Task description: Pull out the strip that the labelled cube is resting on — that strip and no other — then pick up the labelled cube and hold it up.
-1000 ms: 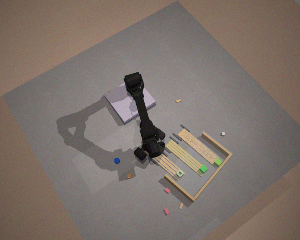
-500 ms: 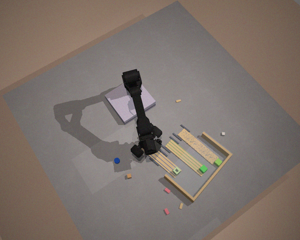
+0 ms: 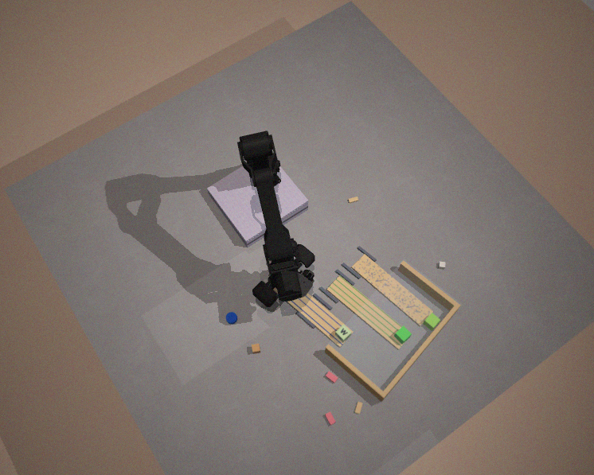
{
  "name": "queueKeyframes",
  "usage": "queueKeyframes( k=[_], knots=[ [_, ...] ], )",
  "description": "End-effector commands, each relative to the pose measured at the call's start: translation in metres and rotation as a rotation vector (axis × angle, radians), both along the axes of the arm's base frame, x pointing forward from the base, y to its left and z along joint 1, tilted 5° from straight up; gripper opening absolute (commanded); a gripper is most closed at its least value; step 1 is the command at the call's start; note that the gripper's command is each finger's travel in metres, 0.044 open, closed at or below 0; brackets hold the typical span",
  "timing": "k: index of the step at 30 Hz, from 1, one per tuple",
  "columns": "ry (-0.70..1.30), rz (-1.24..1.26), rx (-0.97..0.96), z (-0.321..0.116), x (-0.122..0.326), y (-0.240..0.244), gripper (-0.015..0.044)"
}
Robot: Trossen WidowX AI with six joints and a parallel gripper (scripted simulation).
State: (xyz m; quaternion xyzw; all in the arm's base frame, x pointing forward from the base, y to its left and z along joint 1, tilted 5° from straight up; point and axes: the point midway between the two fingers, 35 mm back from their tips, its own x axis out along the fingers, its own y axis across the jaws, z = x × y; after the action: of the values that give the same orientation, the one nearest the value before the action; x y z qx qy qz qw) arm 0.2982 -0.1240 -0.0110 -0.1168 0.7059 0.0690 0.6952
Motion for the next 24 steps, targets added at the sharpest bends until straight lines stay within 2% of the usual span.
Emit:
queueKeyframes(
  k=[1,24],
  knots=[
    [0.021,-0.001,0.0,-0.004,-0.012,-0.002,0.0],
    [0.024,-0.001,-0.001,-0.003,-0.046,-0.012,0.0]
  ],
)
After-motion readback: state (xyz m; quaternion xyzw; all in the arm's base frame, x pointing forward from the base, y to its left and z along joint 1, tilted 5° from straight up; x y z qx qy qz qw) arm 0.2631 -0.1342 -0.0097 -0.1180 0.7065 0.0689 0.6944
